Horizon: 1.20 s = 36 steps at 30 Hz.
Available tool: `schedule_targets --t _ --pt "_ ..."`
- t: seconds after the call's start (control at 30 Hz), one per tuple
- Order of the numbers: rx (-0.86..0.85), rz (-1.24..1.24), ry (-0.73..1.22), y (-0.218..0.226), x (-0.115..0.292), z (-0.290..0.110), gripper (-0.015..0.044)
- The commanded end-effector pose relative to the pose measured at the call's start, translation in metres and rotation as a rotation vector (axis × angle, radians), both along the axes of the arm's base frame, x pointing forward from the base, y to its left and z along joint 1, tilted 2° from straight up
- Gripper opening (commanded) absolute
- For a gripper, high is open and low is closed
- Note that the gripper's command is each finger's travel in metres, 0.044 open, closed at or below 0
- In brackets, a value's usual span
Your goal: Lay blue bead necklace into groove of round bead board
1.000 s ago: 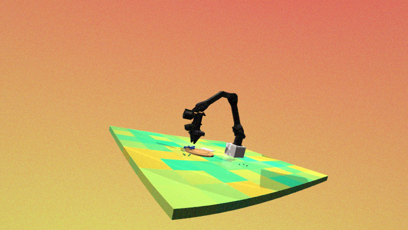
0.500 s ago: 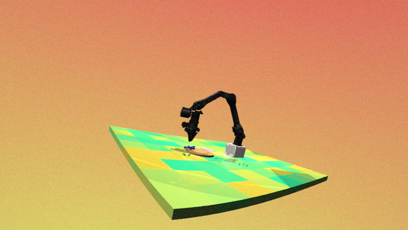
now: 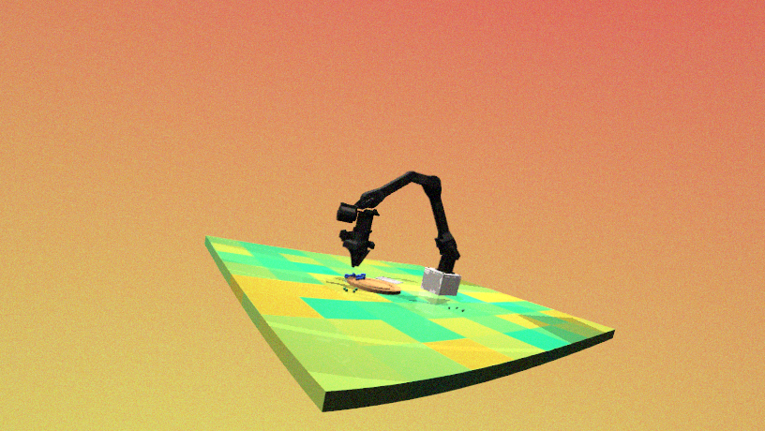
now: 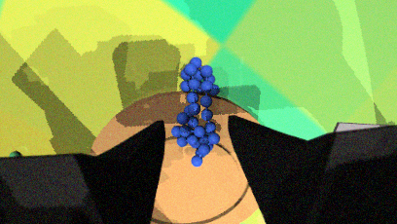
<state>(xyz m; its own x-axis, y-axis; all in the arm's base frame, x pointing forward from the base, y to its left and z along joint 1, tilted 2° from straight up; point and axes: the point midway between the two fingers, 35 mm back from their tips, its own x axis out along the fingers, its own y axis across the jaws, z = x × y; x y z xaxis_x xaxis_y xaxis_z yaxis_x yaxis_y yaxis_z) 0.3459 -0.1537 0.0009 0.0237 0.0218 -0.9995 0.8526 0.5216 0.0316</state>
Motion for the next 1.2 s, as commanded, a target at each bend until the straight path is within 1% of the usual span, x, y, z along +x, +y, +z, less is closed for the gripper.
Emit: schedule_targets --t 0.0,0.67,0.83,1.07,1.1,1.17 --pt "-0.002 0.0 -0.004 0.0 0.001 0.001 0.02" --pt "0.0 -0.008 0.003 0.001 0.0 -0.031 0.02" --pt "0.0 -0.008 0.004 0.001 0.0 -0.032 0.02" --pt "0.002 -0.004 0.003 0.001 0.0 -0.029 0.0016" --pt "0.002 -0.004 0.003 0.001 0.0 -0.029 0.0" --pt "0.002 -0.004 0.003 0.001 0.0 -0.029 0.0"
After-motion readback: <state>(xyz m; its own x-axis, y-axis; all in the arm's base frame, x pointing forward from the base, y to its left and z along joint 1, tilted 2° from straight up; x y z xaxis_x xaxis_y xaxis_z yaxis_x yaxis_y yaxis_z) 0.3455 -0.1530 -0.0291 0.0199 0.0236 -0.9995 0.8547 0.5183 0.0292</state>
